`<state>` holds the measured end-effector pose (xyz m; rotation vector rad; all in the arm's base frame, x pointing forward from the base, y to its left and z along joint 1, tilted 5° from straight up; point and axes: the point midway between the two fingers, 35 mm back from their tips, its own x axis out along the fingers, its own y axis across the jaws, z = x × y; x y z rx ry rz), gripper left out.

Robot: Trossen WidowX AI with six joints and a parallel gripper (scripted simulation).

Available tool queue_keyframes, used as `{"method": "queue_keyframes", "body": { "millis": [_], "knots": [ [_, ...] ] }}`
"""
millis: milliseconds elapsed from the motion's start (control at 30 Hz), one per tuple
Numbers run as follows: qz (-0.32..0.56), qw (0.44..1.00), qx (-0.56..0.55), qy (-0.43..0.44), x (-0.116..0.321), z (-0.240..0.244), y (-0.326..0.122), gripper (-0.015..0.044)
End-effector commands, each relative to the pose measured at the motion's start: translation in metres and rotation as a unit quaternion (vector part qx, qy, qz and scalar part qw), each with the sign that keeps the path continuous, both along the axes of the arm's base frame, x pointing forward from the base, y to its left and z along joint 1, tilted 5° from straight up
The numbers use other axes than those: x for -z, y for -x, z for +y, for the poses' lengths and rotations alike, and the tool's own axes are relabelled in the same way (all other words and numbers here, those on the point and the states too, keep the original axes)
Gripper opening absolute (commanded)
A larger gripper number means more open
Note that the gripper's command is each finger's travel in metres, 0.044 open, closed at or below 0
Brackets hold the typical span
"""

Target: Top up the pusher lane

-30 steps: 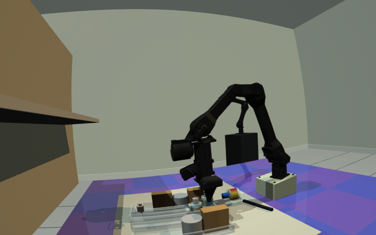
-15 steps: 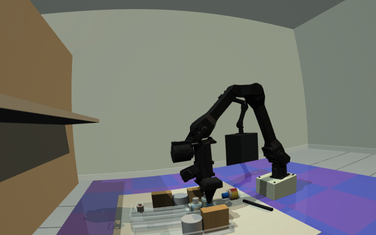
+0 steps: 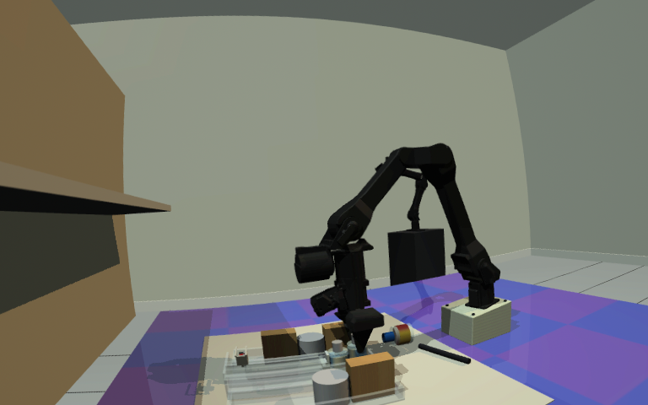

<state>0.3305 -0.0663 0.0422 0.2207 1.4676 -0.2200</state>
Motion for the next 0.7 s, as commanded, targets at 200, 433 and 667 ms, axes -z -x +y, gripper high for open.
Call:
{"method": "queue_keyframes", "body": {
  "millis": [200,433,667],
  "knots": [
    [-0.013,1.0,-0.002,0.004,0.0014,-0.0021,-0.0072,0.0],
    [-0.013,1.0,-0.002,0.004,0.0037,-0.0021,-0.0074,0.0],
    [-0.013,1.0,-0.002,0.004,0.0061,-0.0022,-0.0076,0.0]
  ]
}}
